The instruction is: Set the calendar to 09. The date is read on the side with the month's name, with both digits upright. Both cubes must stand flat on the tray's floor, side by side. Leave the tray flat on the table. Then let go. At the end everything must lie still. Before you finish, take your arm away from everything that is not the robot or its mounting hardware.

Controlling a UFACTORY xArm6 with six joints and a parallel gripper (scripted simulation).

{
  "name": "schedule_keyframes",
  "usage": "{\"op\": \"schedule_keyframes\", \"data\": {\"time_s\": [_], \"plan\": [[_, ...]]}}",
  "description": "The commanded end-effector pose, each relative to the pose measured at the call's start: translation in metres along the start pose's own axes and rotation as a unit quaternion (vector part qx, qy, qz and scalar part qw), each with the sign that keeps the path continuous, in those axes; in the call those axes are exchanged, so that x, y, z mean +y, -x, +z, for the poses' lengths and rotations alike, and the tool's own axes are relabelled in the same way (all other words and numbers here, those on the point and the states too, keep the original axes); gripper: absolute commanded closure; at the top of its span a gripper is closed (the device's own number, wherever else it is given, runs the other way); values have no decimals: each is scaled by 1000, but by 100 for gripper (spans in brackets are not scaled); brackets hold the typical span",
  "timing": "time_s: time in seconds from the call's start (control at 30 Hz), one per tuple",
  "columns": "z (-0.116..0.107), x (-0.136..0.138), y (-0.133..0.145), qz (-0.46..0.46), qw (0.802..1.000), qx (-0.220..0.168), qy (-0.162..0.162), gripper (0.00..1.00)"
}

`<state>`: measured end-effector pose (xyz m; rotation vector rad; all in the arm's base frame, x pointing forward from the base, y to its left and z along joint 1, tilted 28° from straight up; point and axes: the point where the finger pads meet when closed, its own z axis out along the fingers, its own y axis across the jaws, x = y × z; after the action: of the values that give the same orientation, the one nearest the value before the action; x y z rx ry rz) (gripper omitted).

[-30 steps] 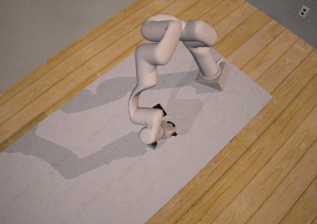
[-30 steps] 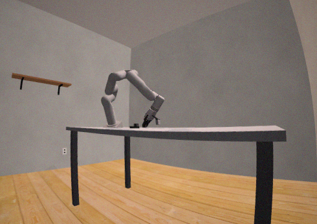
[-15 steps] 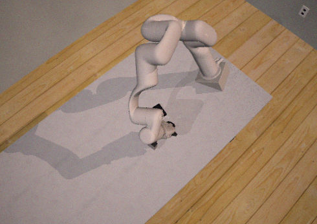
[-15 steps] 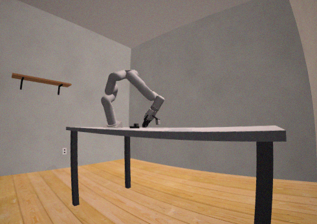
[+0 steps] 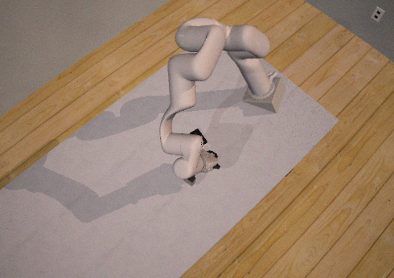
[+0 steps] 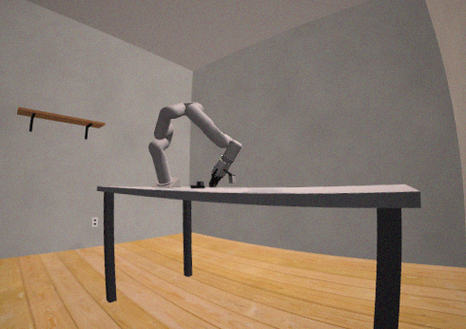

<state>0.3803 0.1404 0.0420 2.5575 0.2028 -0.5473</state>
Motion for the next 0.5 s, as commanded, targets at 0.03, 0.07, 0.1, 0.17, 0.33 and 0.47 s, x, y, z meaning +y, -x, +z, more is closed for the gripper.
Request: {"op": "schedule_keyframes", "data": {"time_s": [0.03,0.07,0.1,0.17,0.33,0.47], "plan": [[-2,0,0,0,1000,2,-1,73],[-2,0,-1,0,1000,2,-1,73],[-1,0,-1,0,1000,2,-1,73],[-1,0,-1,0,1000,2,-1,73],[0,0,-1,0,1000,2,-1,73],[1,0,-2,0,1000,2,-1,73]]}}
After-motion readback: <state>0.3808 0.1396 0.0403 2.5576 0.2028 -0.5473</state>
